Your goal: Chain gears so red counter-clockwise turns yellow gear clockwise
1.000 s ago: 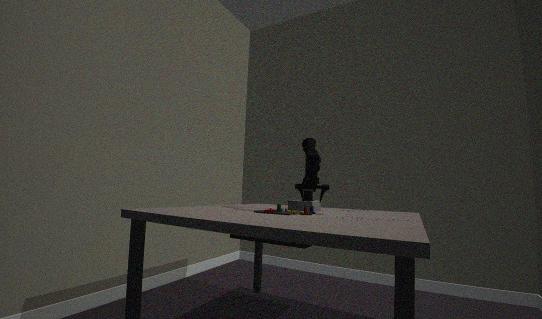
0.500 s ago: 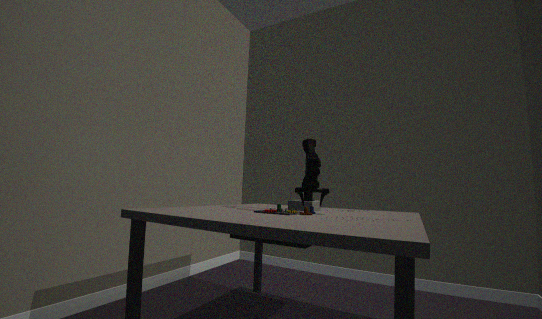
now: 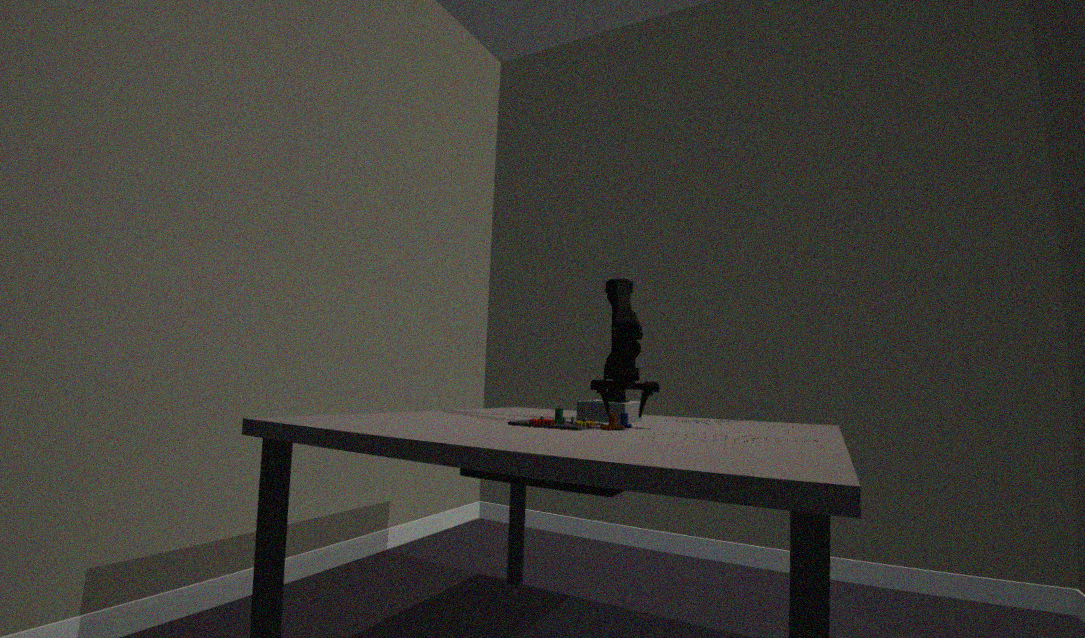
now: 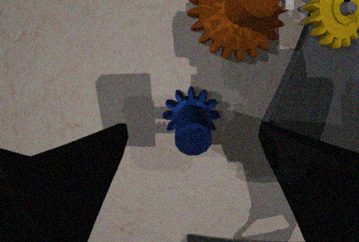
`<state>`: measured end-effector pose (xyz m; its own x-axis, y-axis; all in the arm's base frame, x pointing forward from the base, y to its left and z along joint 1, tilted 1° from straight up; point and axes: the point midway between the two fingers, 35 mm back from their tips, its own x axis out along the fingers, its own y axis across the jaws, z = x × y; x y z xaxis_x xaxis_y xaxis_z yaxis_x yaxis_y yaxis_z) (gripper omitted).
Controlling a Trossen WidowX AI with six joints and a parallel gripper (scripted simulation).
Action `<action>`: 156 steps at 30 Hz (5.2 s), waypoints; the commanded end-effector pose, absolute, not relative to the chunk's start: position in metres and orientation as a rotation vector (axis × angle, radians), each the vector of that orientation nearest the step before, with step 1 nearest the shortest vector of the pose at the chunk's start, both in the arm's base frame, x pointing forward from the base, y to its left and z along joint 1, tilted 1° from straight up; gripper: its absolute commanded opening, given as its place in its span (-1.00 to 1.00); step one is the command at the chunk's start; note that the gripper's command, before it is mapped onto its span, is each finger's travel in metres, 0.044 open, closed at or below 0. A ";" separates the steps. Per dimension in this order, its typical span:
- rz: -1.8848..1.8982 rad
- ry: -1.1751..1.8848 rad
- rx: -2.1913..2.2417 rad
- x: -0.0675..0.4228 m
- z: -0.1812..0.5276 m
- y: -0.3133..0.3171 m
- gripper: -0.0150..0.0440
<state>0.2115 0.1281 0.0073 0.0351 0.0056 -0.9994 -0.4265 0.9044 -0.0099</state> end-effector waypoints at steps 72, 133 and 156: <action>0.349 1.509 -0.347 0.212 0.126 0.131 -0.49; 0.336 1.505 -0.342 0.296 0.093 0.060 -0.49; 0.329 1.503 -0.347 0.318 0.071 0.026 -0.49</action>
